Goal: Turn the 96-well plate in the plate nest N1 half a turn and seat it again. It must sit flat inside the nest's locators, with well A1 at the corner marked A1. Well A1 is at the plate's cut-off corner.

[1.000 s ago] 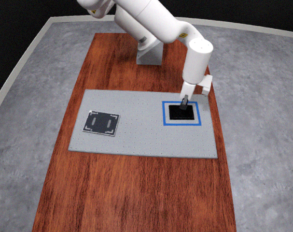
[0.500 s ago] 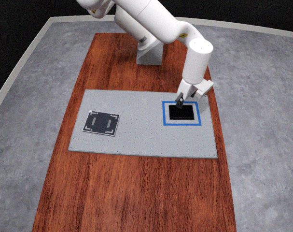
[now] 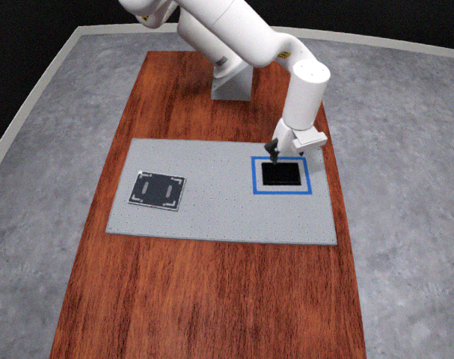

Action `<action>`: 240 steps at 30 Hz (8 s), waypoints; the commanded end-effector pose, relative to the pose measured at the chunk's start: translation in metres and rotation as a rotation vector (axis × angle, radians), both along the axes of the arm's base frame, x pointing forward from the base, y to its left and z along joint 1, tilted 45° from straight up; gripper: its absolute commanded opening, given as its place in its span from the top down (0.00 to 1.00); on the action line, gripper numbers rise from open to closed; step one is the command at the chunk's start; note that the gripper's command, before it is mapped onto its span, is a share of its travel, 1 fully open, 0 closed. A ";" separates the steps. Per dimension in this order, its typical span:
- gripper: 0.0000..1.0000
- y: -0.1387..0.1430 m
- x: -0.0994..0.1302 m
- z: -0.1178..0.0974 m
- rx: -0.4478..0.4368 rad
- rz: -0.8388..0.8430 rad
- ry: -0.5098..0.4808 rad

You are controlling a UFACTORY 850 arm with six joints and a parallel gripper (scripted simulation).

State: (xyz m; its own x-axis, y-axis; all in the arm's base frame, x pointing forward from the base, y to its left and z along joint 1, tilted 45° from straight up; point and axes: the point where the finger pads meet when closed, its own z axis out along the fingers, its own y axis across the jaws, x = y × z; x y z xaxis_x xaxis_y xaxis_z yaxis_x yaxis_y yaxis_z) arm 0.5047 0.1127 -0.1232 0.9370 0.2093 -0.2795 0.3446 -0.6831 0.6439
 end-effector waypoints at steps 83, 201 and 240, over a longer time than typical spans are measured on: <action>0.00 -0.007 0.000 -0.008 -0.090 -1.359 -1.358; 1.00 -0.062 -0.002 -0.063 -0.090 -1.359 -1.358; 1.00 -0.062 -0.002 -0.063 -0.090 -1.359 -1.358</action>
State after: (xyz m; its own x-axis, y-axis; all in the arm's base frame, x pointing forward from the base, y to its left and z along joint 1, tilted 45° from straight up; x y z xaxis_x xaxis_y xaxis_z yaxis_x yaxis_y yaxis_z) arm 0.5013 0.0493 -0.1872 0.0004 -0.7107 0.7035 -0.9993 0.0260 0.0268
